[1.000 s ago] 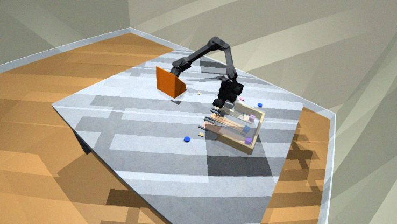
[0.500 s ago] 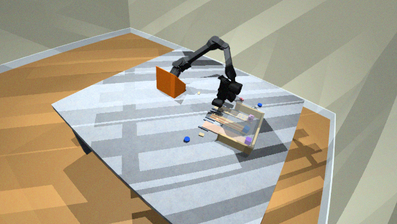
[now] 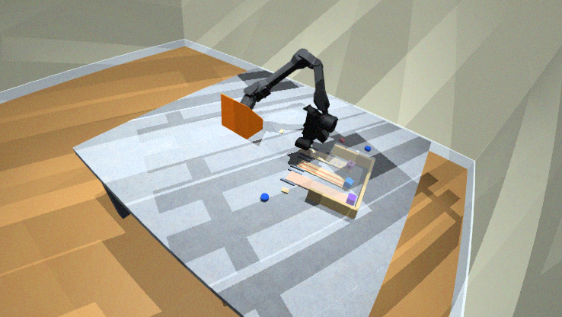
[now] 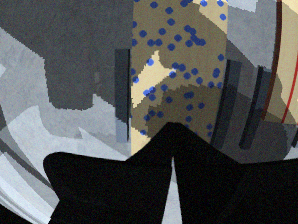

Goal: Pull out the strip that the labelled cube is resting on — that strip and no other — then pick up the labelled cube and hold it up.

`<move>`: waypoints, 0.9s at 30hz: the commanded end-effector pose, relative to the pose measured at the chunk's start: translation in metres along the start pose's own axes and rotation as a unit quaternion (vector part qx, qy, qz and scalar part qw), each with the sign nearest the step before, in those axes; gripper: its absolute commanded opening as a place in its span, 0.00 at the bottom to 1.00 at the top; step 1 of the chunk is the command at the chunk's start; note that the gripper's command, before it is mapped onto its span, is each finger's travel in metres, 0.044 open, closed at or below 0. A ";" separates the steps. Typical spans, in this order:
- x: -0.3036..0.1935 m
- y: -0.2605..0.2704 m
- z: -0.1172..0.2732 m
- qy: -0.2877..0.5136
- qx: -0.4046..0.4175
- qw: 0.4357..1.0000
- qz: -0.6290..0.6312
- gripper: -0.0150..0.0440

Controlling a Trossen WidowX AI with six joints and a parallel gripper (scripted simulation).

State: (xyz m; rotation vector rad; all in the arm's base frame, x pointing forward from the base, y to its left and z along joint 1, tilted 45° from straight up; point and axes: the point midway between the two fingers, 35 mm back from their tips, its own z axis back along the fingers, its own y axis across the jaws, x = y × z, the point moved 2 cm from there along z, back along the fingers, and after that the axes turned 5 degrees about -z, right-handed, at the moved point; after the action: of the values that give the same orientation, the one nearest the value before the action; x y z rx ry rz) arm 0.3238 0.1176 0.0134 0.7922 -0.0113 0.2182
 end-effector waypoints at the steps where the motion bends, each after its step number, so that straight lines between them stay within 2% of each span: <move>1: -0.011 -0.001 -0.004 0.008 0.001 1.000 -0.001 0.25; 27: -0.051 -0.004 -0.004 0.008 0.001 1.000 -0.002 0.25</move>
State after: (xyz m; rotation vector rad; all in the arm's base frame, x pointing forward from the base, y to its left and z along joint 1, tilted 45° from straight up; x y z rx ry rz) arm 0.2856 0.1077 0.0075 0.7928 -0.0138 0.2163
